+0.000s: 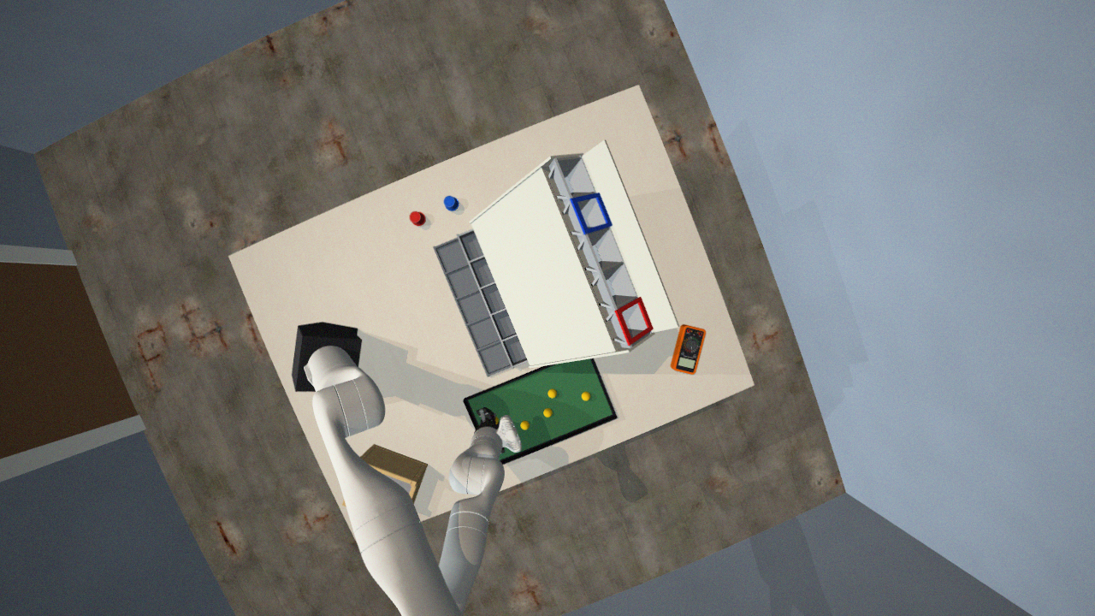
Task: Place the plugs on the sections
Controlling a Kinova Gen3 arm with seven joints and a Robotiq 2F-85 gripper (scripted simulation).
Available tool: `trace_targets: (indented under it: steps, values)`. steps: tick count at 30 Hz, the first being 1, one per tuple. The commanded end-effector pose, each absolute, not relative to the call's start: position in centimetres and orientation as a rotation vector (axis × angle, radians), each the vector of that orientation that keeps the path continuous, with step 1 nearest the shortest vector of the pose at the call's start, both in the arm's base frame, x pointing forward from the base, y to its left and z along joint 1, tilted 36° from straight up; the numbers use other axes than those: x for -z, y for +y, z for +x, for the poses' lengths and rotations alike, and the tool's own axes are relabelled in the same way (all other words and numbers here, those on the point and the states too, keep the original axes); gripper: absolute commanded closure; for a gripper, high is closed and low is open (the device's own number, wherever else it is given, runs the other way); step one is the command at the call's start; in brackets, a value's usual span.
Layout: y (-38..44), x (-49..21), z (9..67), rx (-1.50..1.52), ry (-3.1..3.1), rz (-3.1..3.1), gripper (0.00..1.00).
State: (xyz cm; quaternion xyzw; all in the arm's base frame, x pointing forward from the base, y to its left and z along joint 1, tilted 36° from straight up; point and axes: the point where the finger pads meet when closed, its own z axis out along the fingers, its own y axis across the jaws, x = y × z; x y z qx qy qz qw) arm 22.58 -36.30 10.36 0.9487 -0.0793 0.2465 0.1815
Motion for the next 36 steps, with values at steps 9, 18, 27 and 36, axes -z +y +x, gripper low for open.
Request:
trace_targets:
  steps: [9,18,27,36]
  values:
    - [-31.9,-19.0,18.2,-0.699,-0.222,2.67,1.0]
    - [-31.2,-21.3,16.5,-0.699,-0.222,2.67,1.0]
    - [-31.3,-21.4,16.5,-0.747,-0.178,2.642,1.0]
    - [-31.3,-21.4,16.5,-0.747,-0.178,2.642,1.0]
